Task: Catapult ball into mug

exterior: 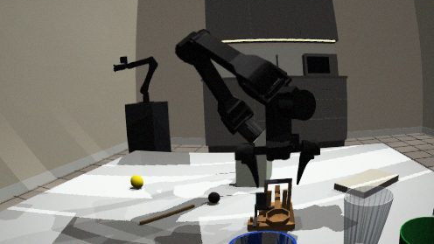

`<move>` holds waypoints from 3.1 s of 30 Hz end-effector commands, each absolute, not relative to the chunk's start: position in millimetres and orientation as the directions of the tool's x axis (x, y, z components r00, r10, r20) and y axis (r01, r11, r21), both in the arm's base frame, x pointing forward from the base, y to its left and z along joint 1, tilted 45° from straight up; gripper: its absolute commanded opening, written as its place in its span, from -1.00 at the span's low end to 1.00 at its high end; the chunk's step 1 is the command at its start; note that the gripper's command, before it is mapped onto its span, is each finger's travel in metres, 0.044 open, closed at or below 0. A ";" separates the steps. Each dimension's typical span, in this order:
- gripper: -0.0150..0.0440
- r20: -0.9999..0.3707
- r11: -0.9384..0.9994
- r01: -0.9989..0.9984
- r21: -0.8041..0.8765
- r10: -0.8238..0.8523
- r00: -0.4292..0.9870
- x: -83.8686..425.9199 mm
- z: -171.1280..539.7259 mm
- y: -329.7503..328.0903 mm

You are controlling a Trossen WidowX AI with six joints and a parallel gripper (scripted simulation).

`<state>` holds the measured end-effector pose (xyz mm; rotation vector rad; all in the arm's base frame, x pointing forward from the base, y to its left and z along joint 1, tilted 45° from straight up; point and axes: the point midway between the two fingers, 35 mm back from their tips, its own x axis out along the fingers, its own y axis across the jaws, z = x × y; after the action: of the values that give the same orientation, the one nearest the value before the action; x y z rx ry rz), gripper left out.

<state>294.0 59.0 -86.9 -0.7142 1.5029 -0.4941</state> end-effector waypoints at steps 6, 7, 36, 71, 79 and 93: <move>1.00 -0.713 0.703 -0.140 -0.697 -0.700 0.032 293.8 -97.5 47.5; 1.00 -0.713 0.703 -0.140 -0.697 -0.700 0.032 293.9 -98.7 46.3; 0.11 -0.715 0.706 -0.135 -0.695 -0.699 0.029 294.0 -117.1 27.7; -0.49 -0.713 0.639 0.472 -0.607 -0.700 0.031 289.0 -68.0 46.1; -0.49 -0.712 0.529 0.693 -0.490 -0.701 0.031 289.4 -67.3 43.8; -0.49 -0.712 0.468 0.774 -0.427 -0.701 0.032 294.5 -74.0 44.9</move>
<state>290.5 44.0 -74.1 0.0780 1.0538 -1.1448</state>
